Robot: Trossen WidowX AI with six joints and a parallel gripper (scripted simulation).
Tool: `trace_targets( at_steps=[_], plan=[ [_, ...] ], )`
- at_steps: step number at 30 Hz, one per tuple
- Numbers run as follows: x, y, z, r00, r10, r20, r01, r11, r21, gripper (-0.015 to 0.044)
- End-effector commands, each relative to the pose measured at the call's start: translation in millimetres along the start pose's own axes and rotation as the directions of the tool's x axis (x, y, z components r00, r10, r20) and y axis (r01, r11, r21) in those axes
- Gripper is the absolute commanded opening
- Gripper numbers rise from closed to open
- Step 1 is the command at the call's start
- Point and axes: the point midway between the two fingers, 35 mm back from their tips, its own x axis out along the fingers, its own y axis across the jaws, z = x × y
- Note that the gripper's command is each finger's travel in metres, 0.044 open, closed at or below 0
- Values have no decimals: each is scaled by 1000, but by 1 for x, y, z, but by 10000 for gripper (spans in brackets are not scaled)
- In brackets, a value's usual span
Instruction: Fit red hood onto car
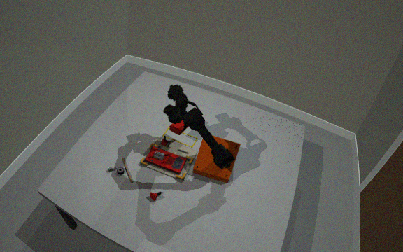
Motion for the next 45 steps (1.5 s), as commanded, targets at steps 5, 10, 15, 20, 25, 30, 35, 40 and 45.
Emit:
trace_targets(
  at_steps=[5, 10, 15, 20, 25, 30, 35, 40, 45],
  plan=[
    [-7, -5, 19, 1000, -14, -4, 15, 993, 119, 0],
    [-8, -7, 30, 1000, -16, -7, 17, 980, 198, 0],
    [-9, -9, 41, 1000, -17, -8, 18, 961, 276, 0],
    [-9, -10, 53, 1000, -18, -10, 20, 936, 352, 0],
    [-10, -11, 64, 1000, -19, -10, 21, 904, 426, 0],
    [-10, -12, 76, 1000, -19, -10, 22, 867, 498, 0],
    [-11, -12, 87, 1000, -20, -10, 22, 824, 567, 0],
    [-11, -11, 99, 1000, -20, -9, 21, 775, 632, 0],
    [-11, -10, 110, 1000, -20, -8, 20, 722, 692, 0]
  ],
)
